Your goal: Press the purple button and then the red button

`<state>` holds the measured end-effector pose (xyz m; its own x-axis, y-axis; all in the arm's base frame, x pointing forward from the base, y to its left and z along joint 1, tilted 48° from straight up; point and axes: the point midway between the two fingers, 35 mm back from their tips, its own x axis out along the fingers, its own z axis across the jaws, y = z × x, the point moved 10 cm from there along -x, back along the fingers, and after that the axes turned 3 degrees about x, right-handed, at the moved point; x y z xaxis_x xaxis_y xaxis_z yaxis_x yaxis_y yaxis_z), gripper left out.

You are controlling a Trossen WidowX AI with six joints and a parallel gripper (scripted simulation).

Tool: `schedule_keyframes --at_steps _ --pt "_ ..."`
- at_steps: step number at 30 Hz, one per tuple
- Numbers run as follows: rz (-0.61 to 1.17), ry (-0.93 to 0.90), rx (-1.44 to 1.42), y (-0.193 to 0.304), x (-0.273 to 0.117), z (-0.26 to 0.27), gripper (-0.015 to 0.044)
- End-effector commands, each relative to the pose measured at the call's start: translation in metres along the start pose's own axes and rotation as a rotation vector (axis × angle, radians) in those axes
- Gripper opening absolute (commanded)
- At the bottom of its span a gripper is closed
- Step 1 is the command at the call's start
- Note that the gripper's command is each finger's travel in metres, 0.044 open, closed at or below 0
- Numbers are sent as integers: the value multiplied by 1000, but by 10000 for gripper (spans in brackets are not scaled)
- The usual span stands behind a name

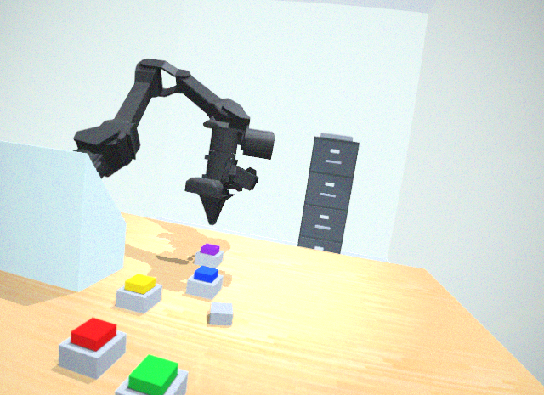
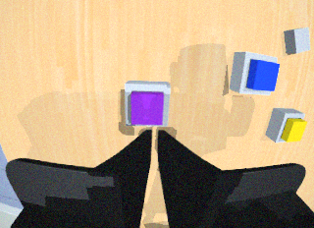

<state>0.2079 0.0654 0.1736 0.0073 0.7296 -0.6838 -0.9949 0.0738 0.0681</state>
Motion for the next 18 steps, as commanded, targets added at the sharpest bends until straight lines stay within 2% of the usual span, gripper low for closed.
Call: schedule_keyframes --at_steps 1,8,18 --pt "-12 -13 -14 2 -37 3 20" --pt "-17 -4 -13 -5 -38 -3 20" --pt "-44 88 7 -67 -54 -132 20"
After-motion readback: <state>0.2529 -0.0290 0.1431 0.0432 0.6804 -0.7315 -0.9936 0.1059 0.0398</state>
